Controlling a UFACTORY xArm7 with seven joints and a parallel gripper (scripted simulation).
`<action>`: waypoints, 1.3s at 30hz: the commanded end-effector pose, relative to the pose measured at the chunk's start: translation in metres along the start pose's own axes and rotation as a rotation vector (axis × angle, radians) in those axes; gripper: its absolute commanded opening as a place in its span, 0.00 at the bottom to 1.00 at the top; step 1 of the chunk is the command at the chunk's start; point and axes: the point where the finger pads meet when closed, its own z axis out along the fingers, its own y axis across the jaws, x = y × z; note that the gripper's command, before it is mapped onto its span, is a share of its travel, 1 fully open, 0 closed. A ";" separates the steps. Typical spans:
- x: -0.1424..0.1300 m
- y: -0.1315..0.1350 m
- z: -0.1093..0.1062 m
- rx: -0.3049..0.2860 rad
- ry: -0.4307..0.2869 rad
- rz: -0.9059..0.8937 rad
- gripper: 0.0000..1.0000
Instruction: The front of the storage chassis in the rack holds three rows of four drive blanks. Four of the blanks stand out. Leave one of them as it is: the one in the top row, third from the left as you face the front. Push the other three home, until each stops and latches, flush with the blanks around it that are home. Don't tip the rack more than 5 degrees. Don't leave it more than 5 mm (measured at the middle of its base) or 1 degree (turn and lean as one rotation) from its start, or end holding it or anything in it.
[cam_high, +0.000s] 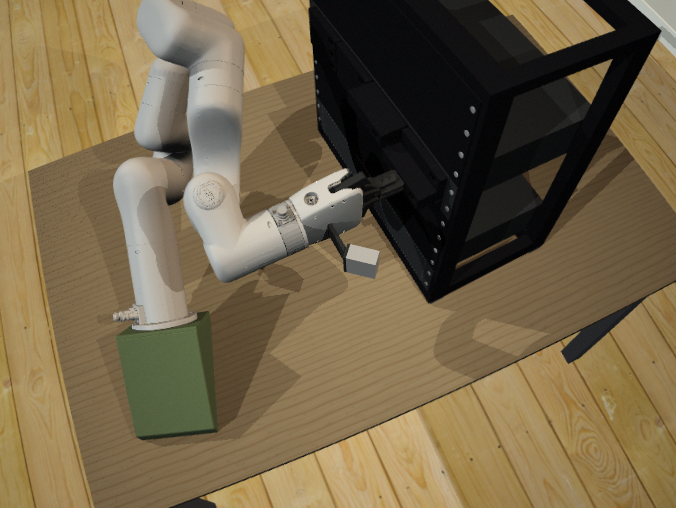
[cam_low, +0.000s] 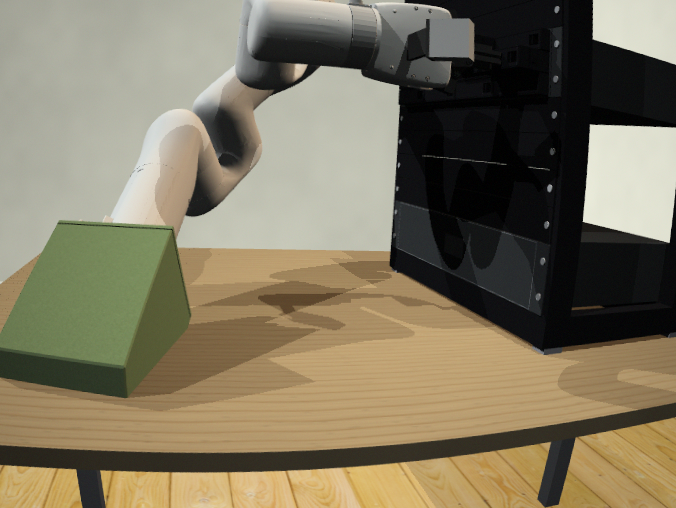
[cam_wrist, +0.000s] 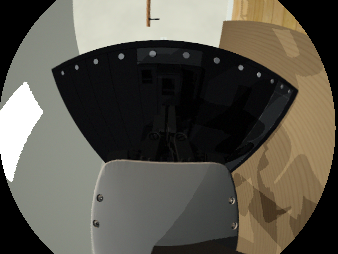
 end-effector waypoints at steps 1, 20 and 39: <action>0.000 -0.002 0.001 0.001 -0.002 -0.004 0.00; 0.000 -0.002 0.011 0.001 -0.002 -0.004 0.00; 0.000 -0.002 0.021 0.001 -0.002 -0.004 0.00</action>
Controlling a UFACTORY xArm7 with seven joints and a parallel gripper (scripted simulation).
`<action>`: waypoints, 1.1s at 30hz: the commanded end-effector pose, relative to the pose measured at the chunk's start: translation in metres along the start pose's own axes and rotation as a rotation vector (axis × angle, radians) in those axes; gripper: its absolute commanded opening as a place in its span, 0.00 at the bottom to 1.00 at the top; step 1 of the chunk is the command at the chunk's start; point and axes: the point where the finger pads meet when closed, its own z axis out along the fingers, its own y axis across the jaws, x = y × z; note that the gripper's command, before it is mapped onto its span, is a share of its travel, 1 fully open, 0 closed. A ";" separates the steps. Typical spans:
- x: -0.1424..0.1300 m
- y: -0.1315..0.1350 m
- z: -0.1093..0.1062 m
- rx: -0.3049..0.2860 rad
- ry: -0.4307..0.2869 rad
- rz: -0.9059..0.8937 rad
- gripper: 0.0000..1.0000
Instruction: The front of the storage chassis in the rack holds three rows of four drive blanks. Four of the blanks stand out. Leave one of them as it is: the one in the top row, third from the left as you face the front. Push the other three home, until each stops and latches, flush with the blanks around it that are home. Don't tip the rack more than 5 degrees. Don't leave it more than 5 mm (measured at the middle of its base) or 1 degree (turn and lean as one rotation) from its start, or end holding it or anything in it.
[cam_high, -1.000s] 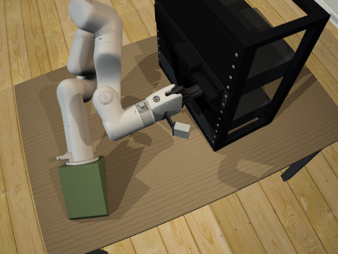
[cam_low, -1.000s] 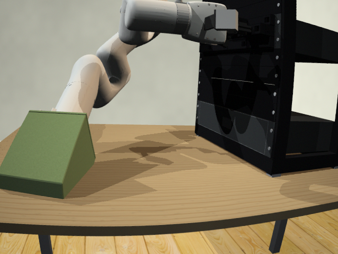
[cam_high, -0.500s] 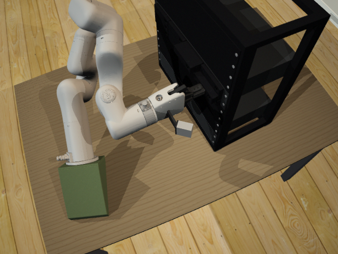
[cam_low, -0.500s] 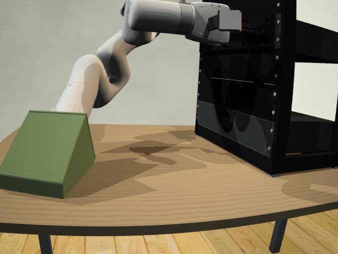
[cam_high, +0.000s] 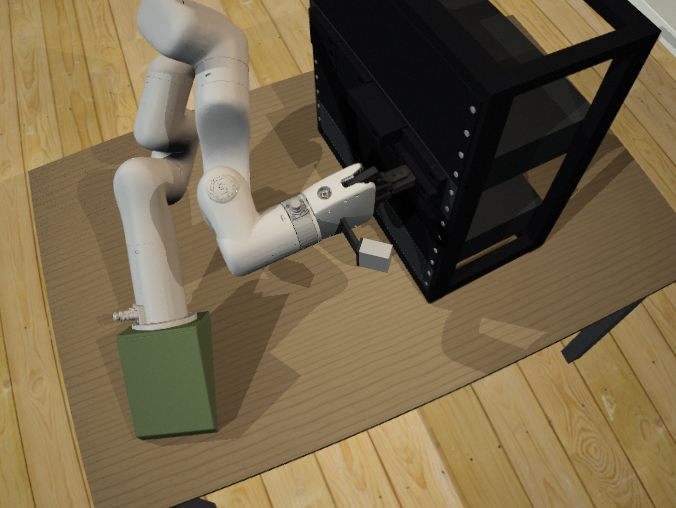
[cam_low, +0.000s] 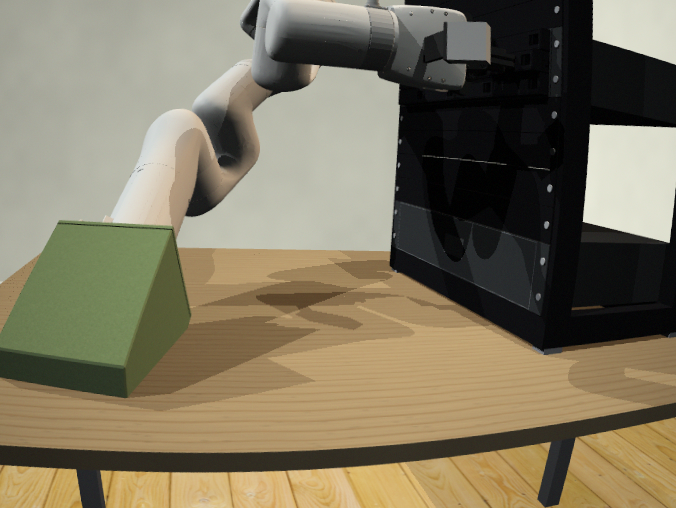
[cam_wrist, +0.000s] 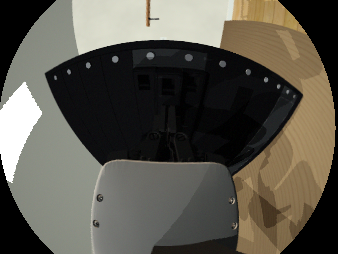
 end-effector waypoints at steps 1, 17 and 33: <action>0.000 -0.002 0.001 0.002 -0.002 -0.004 0.00; -0.001 -0.002 0.004 0.002 -0.002 -0.003 0.00; -0.001 -0.002 0.007 0.002 -0.002 -0.003 0.00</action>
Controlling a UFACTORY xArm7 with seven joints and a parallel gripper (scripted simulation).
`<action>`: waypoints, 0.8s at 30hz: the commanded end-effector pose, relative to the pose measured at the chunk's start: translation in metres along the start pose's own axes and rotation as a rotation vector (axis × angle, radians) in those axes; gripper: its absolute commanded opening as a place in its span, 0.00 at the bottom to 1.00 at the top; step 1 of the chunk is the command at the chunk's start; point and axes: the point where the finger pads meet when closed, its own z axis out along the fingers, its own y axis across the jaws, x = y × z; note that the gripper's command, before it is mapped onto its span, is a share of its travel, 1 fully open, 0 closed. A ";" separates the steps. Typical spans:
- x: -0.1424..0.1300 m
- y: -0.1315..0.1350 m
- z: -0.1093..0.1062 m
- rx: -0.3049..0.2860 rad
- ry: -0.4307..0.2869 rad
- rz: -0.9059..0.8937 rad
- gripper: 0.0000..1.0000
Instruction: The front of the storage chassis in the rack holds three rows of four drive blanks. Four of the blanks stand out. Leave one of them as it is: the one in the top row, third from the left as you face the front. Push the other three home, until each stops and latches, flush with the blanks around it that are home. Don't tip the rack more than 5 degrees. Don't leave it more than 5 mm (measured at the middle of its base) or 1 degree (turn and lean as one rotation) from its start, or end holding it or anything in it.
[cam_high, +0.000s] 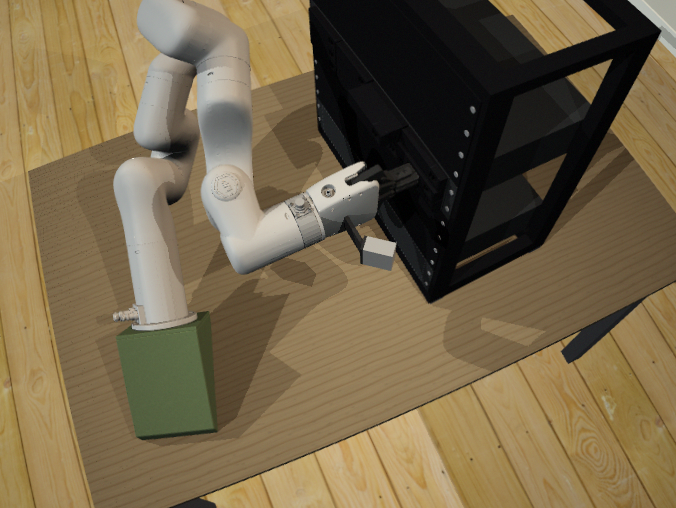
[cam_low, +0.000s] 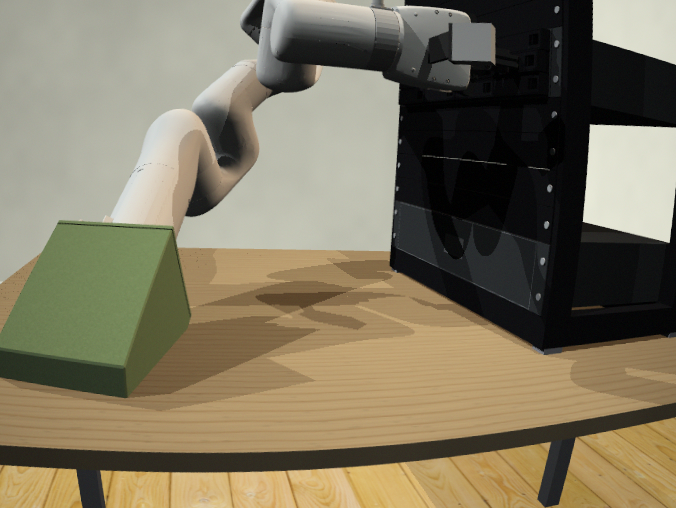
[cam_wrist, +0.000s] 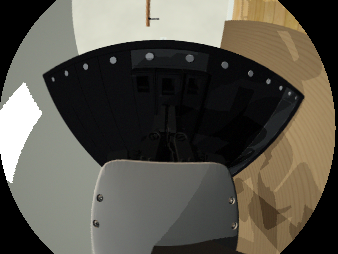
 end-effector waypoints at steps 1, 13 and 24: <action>0.000 -0.002 0.001 0.002 -0.002 -0.004 0.00; 0.000 -0.002 0.004 0.002 -0.002 -0.004 0.00; 0.000 -0.002 0.004 0.002 -0.002 -0.004 0.00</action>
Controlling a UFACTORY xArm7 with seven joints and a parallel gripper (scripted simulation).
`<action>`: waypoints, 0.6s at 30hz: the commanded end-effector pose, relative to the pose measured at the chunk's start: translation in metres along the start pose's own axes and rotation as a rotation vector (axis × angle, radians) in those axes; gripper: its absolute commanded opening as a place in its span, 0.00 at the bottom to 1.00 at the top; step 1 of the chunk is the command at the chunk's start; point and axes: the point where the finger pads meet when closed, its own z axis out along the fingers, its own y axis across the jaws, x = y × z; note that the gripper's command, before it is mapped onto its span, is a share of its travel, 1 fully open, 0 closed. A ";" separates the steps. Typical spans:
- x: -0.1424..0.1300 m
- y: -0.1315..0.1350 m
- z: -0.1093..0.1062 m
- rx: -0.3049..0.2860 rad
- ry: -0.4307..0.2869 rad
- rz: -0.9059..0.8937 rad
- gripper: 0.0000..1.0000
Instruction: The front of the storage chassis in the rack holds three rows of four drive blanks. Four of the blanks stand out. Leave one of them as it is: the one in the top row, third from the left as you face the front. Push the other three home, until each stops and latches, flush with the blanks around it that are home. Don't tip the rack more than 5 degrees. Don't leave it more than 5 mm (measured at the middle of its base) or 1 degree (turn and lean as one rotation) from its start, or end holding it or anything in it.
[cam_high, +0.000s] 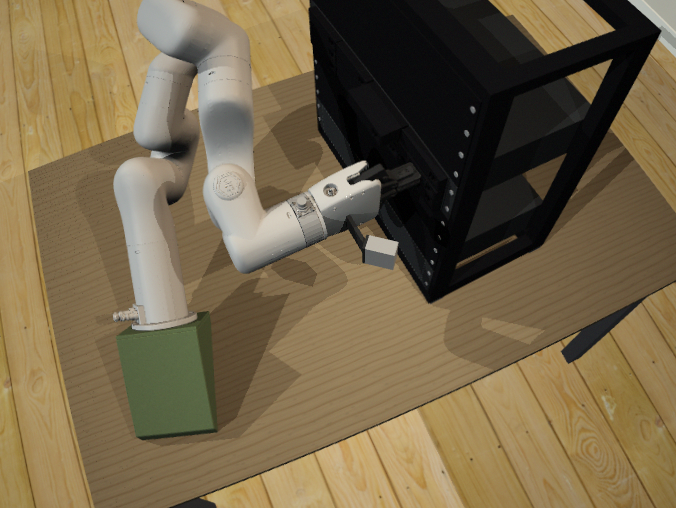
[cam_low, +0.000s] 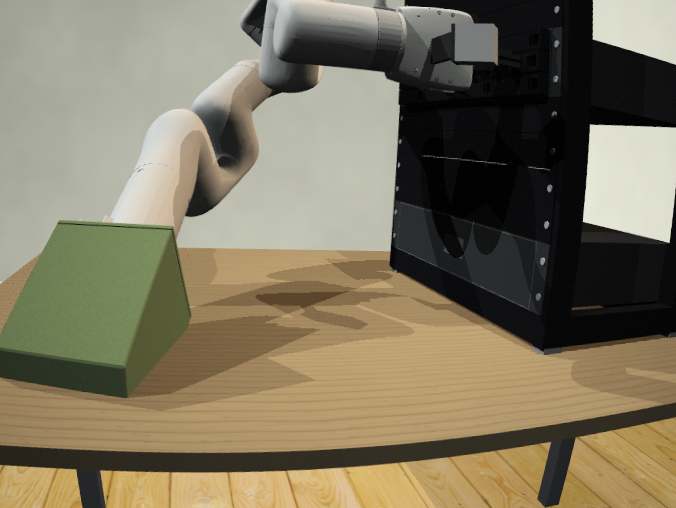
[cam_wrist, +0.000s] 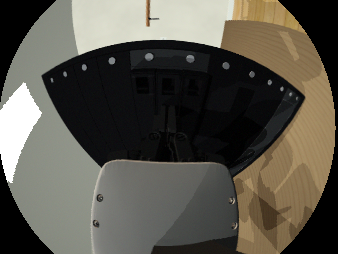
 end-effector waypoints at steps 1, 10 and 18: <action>0.000 -0.002 0.001 0.002 -0.002 -0.004 0.00; 0.000 -0.002 0.003 0.002 -0.002 -0.004 0.00; 0.000 -0.002 0.004 0.002 -0.002 -0.004 0.00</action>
